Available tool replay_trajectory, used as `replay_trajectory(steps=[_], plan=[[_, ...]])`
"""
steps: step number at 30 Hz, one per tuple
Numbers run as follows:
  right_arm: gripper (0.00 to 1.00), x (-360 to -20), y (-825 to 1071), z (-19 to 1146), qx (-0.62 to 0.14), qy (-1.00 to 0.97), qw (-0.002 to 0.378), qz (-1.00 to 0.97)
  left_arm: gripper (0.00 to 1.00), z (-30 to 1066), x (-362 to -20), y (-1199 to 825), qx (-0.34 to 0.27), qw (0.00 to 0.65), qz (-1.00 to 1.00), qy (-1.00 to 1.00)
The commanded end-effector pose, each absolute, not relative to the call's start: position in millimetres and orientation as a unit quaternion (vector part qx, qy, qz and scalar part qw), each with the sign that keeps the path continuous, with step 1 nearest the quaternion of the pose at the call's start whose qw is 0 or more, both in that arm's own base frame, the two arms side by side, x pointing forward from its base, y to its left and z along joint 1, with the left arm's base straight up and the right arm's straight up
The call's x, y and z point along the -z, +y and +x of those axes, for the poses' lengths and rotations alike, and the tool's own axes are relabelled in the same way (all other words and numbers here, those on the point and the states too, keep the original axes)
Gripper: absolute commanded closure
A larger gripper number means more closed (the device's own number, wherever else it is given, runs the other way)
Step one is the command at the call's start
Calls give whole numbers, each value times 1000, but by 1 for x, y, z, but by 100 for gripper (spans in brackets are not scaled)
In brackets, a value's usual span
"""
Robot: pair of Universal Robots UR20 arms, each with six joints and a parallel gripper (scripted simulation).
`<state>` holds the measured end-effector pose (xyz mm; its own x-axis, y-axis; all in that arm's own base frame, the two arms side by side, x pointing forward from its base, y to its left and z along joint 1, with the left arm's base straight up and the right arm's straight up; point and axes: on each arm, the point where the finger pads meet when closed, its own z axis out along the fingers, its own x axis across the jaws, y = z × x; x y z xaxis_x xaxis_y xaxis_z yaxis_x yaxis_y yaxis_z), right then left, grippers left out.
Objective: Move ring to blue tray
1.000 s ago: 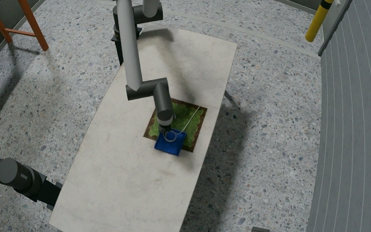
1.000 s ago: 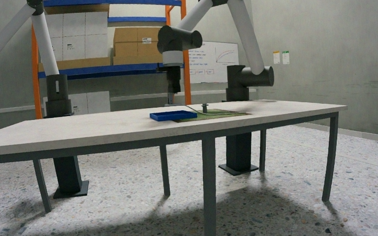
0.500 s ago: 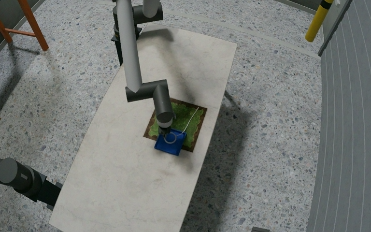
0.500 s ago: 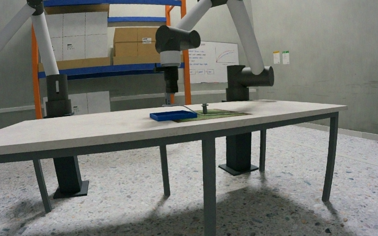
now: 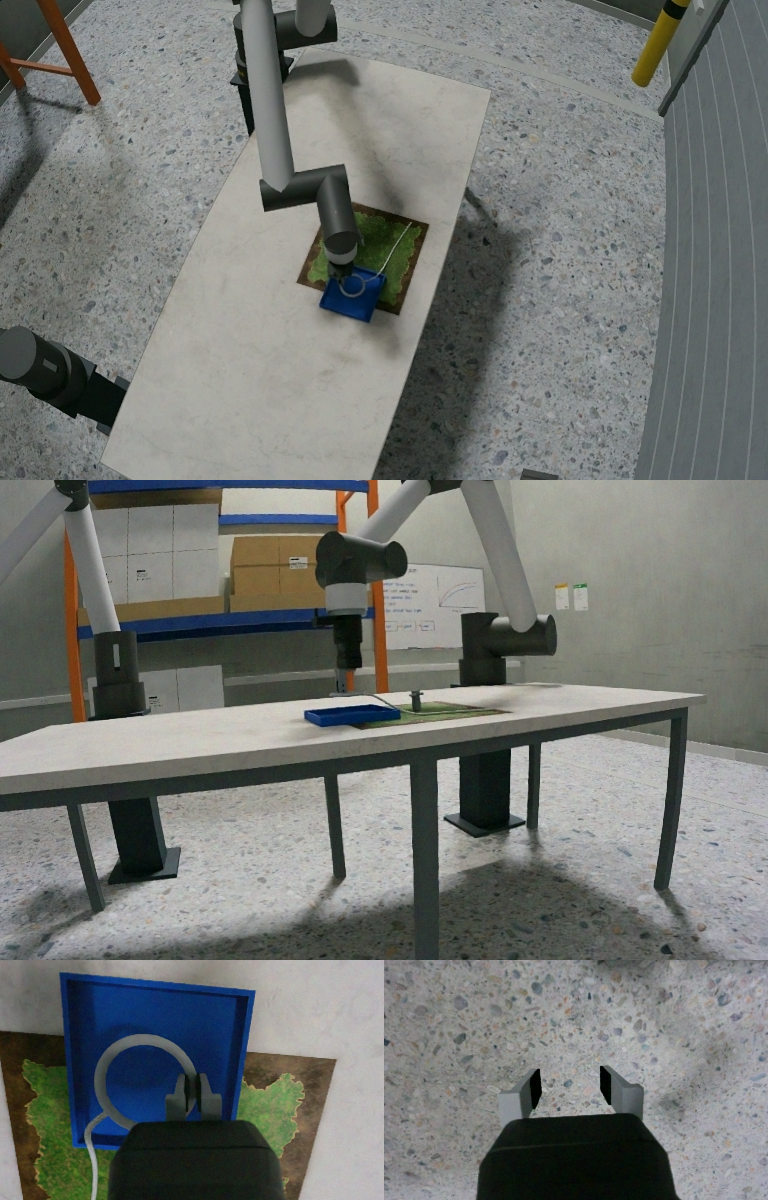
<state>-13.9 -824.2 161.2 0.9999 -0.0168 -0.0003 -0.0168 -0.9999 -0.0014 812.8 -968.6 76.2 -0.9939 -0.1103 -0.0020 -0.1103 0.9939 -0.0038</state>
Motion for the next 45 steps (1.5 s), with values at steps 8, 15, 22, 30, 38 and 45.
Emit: replay_trajectory(steps=[8,15,22,30,38,45], plan=[[0,-162,-825,-14,0,8,0,-1000,100,813,-78,-969,3,2,-55,998],[0,-162,-825,-14,0,8,0,-1000,100,813,-77,-969,3,2,-55,998],[0,-162,-825,-14,0,8,0,-1000,100,813,-75,-969,3,2,-55,998],[0,-162,-825,-14,0,8,0,-1000,100,813,-67,-969,3,2,-55,998],[0,-162,-825,-14,0,8,0,-1000,100,813,-59,-969,3,2,-55,998],[0,-162,-825,-14,0,8,0,-1000,100,813,-48,-969,3,2,-55,998]])
